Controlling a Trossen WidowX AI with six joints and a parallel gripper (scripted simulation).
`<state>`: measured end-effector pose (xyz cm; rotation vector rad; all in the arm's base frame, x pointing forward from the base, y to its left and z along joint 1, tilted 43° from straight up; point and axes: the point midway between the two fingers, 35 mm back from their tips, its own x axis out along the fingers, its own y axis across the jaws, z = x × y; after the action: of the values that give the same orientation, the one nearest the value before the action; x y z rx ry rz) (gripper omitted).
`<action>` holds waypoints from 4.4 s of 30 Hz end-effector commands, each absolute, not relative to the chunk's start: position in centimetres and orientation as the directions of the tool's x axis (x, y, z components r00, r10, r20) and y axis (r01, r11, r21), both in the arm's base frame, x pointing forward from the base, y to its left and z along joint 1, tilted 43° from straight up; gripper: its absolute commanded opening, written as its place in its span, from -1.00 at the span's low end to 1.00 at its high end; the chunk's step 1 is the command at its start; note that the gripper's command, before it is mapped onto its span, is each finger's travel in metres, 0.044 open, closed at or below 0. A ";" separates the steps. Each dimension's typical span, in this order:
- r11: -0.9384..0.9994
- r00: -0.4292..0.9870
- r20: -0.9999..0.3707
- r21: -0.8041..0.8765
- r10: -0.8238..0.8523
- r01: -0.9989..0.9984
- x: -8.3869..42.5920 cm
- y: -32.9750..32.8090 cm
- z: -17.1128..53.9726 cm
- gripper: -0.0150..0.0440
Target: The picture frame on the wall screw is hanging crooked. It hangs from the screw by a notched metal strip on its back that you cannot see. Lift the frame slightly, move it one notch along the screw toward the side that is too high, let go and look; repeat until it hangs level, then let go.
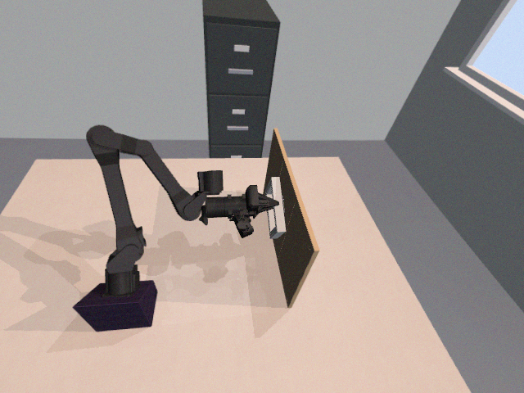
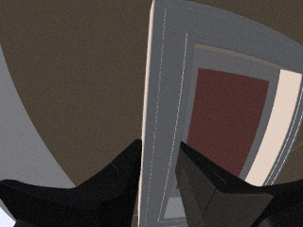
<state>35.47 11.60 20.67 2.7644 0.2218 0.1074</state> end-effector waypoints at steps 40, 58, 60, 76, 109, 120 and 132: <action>-0.923 0.984 0.047 0.357 0.169 0.142 35.6 10.9 20.9 -0.49; -0.923 0.984 0.047 0.357 0.169 0.142 35.6 11.0 20.9 -0.49; -0.923 0.984 0.047 0.357 0.169 0.142 35.6 11.0 20.9 -0.49; -0.923 0.984 0.047 0.357 0.169 0.142 35.6 10.9 21.1 -0.49; -0.923 0.984 0.047 0.357 0.169 0.142 35.5 11.0 21.7 -0.49; -0.923 0.984 0.047 0.357 0.169 0.142 35.5 11.1 21.7 -0.49; -0.923 0.984 0.047 0.357 0.169 0.142 35.5 11.1 21.7 -0.49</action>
<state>35.44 11.22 21.42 2.7607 0.2379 0.1009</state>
